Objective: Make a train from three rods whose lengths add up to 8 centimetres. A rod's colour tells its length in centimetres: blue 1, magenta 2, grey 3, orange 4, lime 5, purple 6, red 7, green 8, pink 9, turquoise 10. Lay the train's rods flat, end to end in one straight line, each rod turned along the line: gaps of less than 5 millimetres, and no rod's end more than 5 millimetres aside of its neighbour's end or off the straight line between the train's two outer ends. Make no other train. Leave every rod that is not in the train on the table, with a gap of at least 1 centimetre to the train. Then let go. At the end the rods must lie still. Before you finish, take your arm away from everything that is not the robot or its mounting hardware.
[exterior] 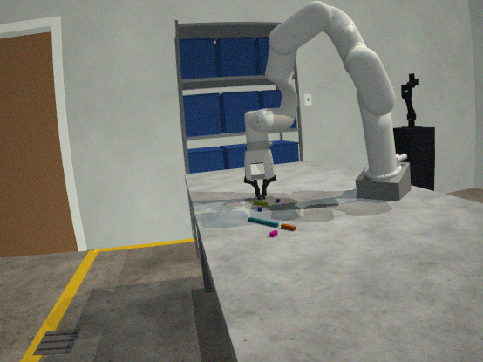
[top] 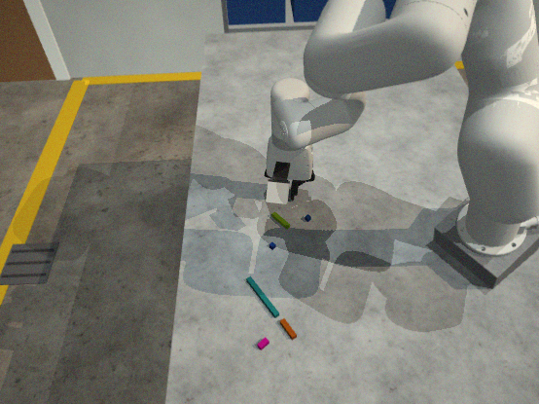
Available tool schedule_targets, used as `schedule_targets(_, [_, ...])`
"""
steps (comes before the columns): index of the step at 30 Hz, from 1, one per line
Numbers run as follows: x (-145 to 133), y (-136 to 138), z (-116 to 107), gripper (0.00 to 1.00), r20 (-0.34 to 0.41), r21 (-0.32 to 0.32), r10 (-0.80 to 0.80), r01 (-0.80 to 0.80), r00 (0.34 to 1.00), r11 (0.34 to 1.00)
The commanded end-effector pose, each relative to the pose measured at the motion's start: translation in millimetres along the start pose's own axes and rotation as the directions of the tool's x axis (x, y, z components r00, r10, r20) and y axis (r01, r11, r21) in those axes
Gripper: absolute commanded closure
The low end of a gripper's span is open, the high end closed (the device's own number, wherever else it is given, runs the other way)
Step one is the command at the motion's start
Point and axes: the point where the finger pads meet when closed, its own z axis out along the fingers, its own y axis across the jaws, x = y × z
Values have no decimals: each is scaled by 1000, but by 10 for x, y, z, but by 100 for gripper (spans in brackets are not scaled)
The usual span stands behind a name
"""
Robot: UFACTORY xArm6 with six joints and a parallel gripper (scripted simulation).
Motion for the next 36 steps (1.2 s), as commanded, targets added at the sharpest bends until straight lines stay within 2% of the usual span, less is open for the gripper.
schedule_targets(1, [-4, 13, -10, 96, 1, -3, 0, 0, 1000, 1000])
schedule_targets(29, [-4, 13, -14, 96, 1, -3, 0, 0, 1000, 1000])
schedule_targets(33, [-4, 13, -97, 96, 1, -3, 0, 0, 1000, 1000])
schedule_targets(36, [-3, 13, -252, 96, 1, -3, 0, 0, 1000, 1000])
